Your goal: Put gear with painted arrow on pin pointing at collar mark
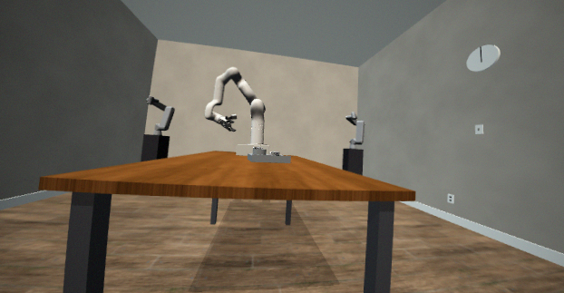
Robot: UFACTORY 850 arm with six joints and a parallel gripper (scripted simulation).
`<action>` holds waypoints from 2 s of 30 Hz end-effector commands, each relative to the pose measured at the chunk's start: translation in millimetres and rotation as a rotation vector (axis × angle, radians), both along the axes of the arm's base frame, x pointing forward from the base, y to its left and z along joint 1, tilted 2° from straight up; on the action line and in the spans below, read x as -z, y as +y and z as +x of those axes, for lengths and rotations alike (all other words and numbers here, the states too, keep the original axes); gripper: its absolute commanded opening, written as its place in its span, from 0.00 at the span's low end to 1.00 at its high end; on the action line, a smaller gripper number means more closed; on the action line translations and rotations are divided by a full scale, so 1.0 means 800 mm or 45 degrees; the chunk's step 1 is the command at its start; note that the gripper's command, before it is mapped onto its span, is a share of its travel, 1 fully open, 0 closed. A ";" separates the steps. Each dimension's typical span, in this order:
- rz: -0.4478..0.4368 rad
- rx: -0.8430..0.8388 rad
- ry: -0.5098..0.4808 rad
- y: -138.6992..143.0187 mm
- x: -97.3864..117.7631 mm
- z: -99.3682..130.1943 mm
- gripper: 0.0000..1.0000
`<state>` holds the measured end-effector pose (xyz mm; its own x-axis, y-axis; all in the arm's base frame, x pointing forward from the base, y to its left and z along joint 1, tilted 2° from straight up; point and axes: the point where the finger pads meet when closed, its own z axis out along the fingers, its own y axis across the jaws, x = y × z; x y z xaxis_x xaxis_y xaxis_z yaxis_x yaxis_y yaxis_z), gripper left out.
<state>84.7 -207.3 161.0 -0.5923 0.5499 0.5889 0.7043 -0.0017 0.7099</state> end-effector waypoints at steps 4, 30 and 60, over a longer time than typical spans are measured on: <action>-0.262 -0.413 -0.253 -0.027 0.012 0.037 1.00; -0.657 -1.714 -1.142 -0.065 0.015 0.230 1.00; -0.443 -3.136 -2.294 0.052 -0.038 0.494 1.00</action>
